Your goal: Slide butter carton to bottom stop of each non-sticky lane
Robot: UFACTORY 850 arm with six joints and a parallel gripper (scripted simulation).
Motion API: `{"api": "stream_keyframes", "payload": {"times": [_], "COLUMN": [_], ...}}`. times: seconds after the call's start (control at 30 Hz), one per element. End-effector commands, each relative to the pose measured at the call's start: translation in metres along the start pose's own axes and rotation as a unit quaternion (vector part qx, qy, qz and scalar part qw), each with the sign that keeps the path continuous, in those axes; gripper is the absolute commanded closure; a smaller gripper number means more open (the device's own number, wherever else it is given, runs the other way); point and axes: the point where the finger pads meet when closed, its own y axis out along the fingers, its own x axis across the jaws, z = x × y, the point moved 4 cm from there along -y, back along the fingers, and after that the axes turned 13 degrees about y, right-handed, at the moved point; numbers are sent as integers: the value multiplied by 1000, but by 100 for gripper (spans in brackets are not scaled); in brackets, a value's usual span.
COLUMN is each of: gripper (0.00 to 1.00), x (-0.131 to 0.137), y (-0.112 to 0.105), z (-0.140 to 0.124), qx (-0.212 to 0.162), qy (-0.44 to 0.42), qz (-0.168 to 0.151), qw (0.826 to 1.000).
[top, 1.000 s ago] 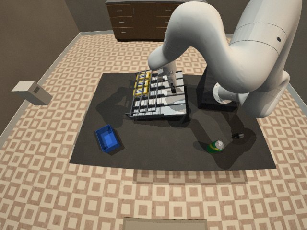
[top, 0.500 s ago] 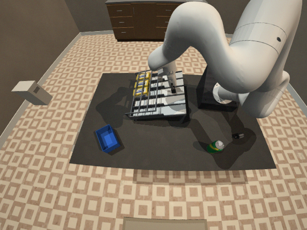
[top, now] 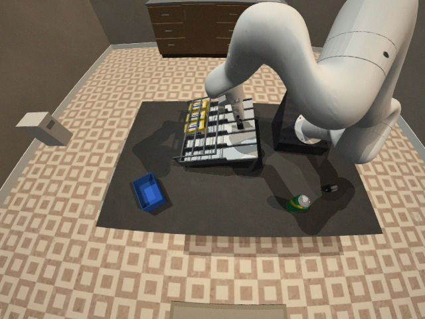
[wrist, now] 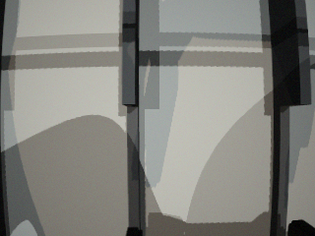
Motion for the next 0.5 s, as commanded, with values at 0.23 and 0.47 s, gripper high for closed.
{"api": "stream_keyframes", "payload": {"times": [0.23, 0.47], "gripper": [11, 10], "x": [0, 0], "y": [-1, -1], "z": [0, 0], "qx": [1, 1], "qy": [0, 0], "qz": [0, 0], "qw": [1000, 1000]}}
